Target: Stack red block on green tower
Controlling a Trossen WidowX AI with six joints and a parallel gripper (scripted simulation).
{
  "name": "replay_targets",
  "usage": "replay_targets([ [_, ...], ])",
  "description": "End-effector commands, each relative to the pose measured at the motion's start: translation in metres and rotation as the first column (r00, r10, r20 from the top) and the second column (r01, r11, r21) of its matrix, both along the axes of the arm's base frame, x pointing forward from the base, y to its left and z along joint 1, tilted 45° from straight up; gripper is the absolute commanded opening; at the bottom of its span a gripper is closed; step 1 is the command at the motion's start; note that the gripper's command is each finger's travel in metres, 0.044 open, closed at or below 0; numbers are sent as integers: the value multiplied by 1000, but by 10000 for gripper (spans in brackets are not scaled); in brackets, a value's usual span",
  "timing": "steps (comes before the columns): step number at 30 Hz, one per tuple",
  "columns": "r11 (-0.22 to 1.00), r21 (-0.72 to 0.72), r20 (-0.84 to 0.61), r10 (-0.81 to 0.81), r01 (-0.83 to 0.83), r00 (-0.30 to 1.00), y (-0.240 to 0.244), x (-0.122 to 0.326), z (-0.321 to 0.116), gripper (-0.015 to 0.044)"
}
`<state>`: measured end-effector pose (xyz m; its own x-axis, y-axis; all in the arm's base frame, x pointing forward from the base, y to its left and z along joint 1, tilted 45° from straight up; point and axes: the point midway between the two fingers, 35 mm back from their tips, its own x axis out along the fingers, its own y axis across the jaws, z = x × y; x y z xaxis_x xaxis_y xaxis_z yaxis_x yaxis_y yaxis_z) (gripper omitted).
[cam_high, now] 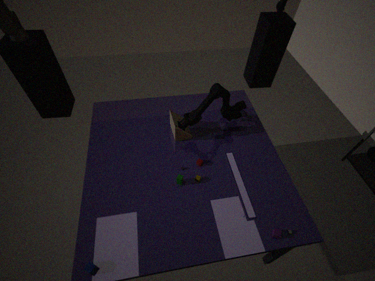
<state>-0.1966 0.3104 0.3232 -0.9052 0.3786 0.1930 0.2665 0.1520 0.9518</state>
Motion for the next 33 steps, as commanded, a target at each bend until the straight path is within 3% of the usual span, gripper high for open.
replay_targets([
  [1,983,73,20,-168,166,986,24,33,16,440],
  [13,823,278,119,-542,496,832,62,131,35,440],
  [27,613,478,214,-776,629,593,75,228,36,440],
  [33,562,527,312,-826,638,470,79,266,16,440],
])
